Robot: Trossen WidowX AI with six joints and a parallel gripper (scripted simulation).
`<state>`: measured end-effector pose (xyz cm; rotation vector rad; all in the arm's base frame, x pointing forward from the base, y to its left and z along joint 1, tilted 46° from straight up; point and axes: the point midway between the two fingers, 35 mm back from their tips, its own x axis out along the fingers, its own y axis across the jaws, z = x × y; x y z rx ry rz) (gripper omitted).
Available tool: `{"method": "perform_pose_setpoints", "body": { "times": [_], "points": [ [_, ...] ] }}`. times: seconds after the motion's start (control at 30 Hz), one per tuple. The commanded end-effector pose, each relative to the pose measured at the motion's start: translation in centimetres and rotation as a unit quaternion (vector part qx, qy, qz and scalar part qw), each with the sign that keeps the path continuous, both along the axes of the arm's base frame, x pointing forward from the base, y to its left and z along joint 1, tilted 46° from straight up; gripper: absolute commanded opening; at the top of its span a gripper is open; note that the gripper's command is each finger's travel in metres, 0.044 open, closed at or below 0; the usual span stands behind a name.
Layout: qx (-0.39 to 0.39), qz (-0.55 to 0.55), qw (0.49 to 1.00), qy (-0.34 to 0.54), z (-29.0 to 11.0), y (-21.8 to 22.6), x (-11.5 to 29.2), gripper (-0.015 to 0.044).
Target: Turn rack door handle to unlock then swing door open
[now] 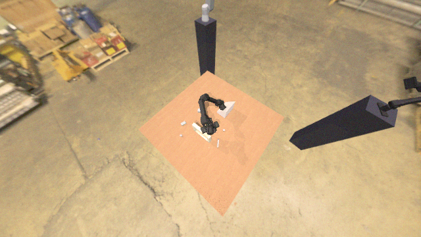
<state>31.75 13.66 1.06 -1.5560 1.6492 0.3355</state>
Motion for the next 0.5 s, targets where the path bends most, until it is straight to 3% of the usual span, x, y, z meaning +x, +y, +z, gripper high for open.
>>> {"method": "perform_pose_setpoints", "body": {
  "times": [0.0,0.47],
  "points": [
    [0.009,-0.071,0.995,-0.072,0.04,-0.04,0.00,0.0280],
    [0.045,-0.305,0.901,-0.305,0.04,-0.05,0.00,0.0280]
  ]
}}
